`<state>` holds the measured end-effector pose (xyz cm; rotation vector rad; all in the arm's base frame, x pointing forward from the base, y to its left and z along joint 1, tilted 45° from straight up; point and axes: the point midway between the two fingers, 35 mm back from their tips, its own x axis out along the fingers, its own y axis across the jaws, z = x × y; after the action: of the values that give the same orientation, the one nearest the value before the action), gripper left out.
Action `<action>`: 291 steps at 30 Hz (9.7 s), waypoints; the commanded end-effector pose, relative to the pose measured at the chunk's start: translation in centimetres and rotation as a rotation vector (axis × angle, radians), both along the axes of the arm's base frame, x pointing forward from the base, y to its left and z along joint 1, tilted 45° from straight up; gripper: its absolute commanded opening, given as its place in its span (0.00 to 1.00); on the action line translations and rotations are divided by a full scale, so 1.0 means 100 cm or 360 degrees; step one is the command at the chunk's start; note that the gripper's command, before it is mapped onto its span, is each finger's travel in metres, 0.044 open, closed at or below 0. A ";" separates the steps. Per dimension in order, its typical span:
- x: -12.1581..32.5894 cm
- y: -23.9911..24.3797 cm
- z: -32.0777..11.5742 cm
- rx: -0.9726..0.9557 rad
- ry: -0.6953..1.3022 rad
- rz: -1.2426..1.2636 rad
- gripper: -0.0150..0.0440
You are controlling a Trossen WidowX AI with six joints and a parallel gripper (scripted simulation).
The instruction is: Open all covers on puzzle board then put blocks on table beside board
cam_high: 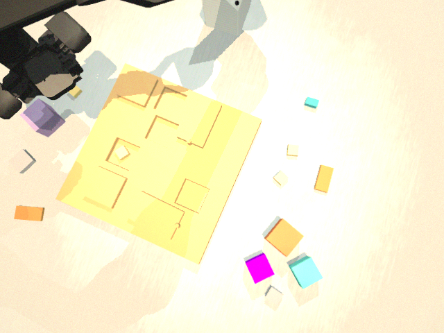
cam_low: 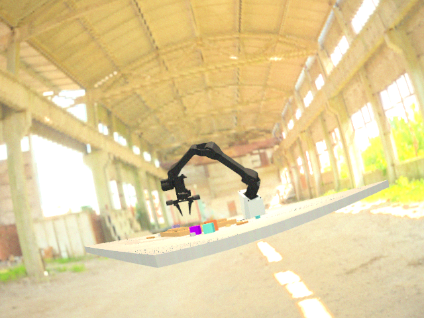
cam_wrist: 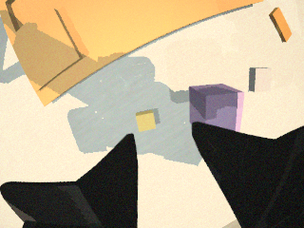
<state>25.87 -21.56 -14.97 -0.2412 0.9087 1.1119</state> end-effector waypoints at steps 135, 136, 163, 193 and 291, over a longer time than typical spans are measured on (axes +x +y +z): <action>0.096 0.113 0.054 0.0099 0.0236 -0.0270 0.39; 0.095 0.108 0.059 0.0098 0.0235 -0.0270 0.43; 0.094 0.106 0.062 0.0094 0.0229 -0.0264 0.50; 0.094 0.106 0.062 0.0094 0.0229 -0.0264 0.50; 0.094 0.104 0.061 0.0091 0.0226 -0.0263 0.39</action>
<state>35.25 -10.64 -9.22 -0.0291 1.0056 1.0086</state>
